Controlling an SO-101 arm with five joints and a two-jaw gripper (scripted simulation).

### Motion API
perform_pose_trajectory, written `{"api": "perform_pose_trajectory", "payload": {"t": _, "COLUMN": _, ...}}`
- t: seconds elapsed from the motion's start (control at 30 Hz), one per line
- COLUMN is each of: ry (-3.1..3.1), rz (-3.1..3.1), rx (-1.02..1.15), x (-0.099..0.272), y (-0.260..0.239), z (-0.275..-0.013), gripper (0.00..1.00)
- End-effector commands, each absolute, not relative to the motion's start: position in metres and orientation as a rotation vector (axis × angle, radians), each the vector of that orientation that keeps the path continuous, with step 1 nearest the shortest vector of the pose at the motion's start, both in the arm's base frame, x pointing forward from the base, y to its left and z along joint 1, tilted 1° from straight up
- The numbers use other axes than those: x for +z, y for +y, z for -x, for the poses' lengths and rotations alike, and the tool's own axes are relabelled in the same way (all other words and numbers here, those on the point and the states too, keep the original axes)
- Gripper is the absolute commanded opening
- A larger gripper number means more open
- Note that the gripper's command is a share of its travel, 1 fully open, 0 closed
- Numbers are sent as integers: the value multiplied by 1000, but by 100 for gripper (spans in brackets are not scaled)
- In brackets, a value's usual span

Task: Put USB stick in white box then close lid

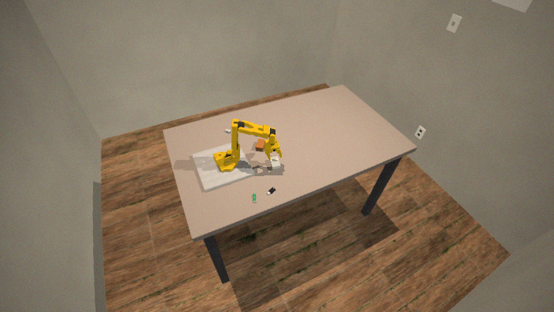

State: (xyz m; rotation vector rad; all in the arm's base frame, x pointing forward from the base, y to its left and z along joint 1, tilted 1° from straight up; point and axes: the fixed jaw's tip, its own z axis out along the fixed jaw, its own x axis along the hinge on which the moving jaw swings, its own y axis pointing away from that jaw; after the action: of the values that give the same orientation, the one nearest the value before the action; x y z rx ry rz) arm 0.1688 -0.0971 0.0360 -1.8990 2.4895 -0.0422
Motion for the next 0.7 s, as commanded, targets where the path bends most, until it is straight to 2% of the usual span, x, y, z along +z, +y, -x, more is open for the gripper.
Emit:
{"api": "perform_pose_trajectory", "payload": {"t": 0.0, "ry": 2493, "rz": 1904, "rx": -19, "x": 26, "y": -97, "z": -167, "gripper": 30}}
{"api": "perform_pose_trajectory", "payload": {"t": 0.67, "ry": 2493, "rz": 1904, "rx": -19, "x": 9, "y": -97, "z": -165, "gripper": 30}}
